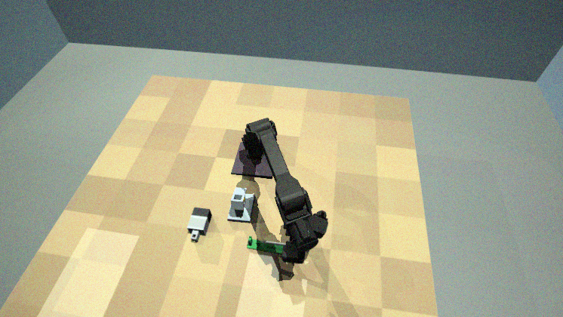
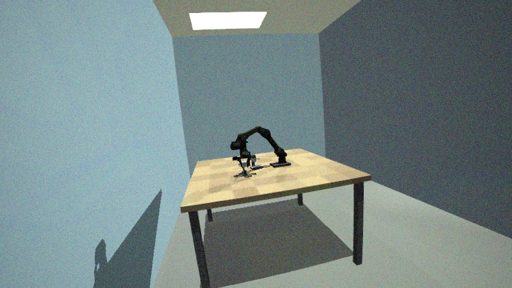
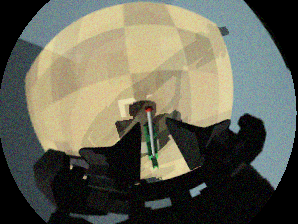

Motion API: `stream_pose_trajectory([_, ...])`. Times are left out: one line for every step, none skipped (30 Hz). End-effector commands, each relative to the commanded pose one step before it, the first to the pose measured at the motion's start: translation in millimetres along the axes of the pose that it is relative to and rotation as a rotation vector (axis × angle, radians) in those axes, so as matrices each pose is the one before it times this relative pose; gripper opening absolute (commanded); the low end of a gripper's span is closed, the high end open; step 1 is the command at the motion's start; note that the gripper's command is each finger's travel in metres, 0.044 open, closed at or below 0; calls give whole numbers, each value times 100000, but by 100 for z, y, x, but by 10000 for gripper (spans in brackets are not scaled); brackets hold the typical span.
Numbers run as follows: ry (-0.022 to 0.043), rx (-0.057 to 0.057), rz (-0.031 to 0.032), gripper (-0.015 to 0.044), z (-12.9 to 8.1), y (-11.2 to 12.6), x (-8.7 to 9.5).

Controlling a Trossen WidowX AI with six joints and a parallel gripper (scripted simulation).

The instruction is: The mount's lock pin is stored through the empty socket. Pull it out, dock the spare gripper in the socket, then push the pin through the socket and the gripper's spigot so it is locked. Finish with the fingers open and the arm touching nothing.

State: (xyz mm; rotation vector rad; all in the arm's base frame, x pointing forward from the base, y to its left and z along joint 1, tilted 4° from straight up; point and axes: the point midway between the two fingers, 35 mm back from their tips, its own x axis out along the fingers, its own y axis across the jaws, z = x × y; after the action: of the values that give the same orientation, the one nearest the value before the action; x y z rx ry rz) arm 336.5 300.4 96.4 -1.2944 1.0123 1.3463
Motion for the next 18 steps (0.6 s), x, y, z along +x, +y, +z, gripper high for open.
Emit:
stream_pose_trajectory([7,21,21,200,147,-3,-1049])
stream_pose_trajectory([-26,-42,-36,200,44,-13,-283])
stream_pose_trajectory([-24,-42,-34,200,44,-12,-286])
stream_pose_trajectory([-29,-43,-42,200,44,-13,-290])
stream_pose_trajectory([-37,-43,-55,200,44,-13,-295])
stream_pose_trajectory([-35,-43,-51,200,44,-12,-296])
stream_pose_trajectory([-47,-64,-82,226,-103,-8,745])
stream_pose_trajectory([0,0,0,253,0,0,0])
stream_pose_trajectory([0,0,0,279,0,0,0])
stream_pose_trajectory([0,0,0,305,0,0,0])
stream_pose_trajectory([0,0,0,331,0,0,0])
stream_pose_trajectory([151,34,21,305,-181,-24,-217])
stream_pose_trajectory([452,102,69,279,-545,-61,-649])
stream_pose_trajectory([748,169,135,253,-919,-63,-1076])
stream_pose_trajectory([946,214,211,226,-1193,-9,-1360])
stream_pose_trajectory([934,212,254,200,-1212,73,-1341])
stream_pose_trajectory([721,164,228,180,-959,114,-1033])
stream_pose_trajectory([428,98,149,180,-580,93,-612])
